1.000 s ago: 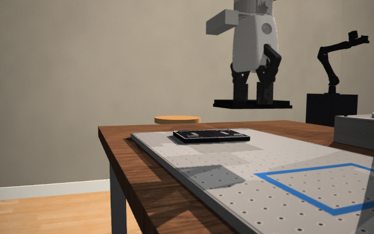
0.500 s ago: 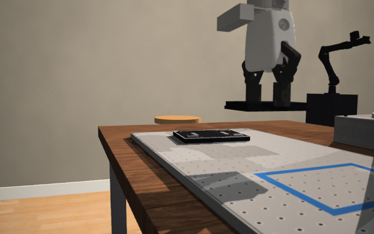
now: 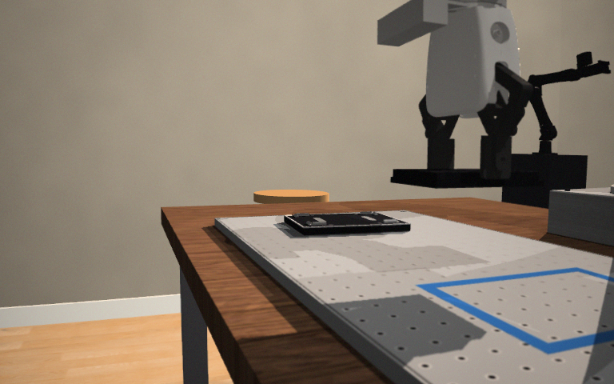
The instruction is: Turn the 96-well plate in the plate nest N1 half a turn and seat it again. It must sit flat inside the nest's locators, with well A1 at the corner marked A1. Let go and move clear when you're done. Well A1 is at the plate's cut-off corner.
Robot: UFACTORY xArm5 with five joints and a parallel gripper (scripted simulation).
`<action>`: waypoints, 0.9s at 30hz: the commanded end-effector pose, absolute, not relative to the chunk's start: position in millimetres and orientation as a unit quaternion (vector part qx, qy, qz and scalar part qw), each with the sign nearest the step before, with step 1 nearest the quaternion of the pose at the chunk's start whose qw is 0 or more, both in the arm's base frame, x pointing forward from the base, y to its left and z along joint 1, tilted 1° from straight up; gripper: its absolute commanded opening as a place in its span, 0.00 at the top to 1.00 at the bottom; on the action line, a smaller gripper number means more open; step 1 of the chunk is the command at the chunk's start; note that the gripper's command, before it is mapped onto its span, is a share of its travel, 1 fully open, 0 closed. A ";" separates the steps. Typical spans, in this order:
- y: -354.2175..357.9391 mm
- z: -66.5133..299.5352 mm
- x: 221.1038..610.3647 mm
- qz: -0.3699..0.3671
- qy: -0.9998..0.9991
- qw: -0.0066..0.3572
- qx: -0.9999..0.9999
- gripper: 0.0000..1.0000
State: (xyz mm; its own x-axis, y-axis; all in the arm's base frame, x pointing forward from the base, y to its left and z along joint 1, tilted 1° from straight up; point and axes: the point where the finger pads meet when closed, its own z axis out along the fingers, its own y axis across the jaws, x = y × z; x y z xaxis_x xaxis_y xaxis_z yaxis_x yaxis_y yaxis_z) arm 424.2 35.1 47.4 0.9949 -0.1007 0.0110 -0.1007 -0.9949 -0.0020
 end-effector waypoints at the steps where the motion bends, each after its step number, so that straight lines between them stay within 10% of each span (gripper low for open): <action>1: 51.7 47.9 426.1 -0.008 0.051 -0.006 -0.999 1.00; 27: 131.9 44.5 426.6 -0.008 0.051 -0.005 -0.999 1.00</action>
State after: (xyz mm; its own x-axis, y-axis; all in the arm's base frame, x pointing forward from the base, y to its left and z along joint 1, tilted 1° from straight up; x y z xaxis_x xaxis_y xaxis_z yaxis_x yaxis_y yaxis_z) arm 424.7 113.9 44.1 0.9948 -0.1012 0.0086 -0.1012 -0.9949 -0.0032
